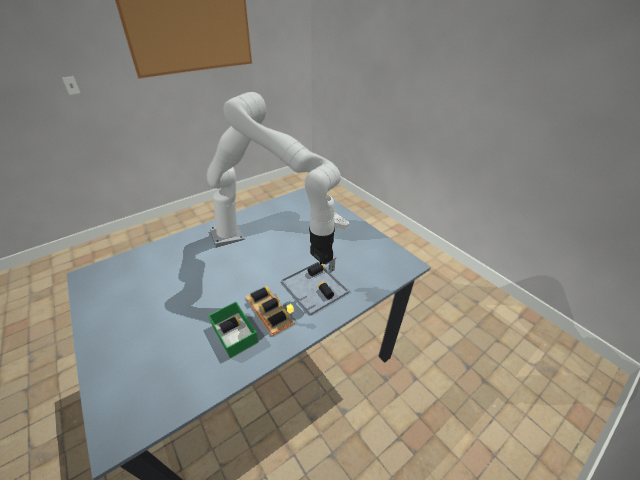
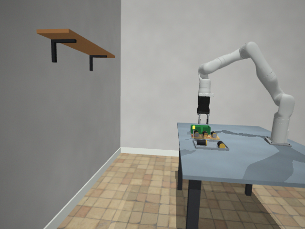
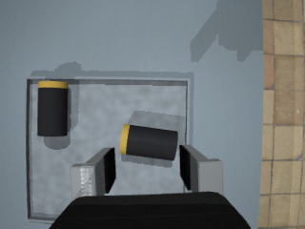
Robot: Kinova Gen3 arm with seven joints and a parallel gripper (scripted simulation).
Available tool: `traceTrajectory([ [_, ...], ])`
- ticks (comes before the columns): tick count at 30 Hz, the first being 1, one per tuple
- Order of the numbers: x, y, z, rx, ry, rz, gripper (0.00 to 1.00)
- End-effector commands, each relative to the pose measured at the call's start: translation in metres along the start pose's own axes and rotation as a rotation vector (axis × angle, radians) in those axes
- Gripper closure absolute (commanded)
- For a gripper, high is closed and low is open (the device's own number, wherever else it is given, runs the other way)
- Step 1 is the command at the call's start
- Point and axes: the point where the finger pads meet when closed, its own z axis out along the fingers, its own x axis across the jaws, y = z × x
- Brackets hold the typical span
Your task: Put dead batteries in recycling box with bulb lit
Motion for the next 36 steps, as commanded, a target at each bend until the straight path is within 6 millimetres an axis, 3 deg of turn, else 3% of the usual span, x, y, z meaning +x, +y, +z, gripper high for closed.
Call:
traceTrajectory([
  [1, 0.0007, 0.0004, -0.0010, 0.000, 0.002, -0.007, 0.10],
  [17, 0.0007, 0.0004, -0.0010, 0.000, 0.002, -0.157, 0.10],
  [36, 0.0007, 0.0004, -0.0010, 0.000, 0.002, -0.455, 0.10],
])
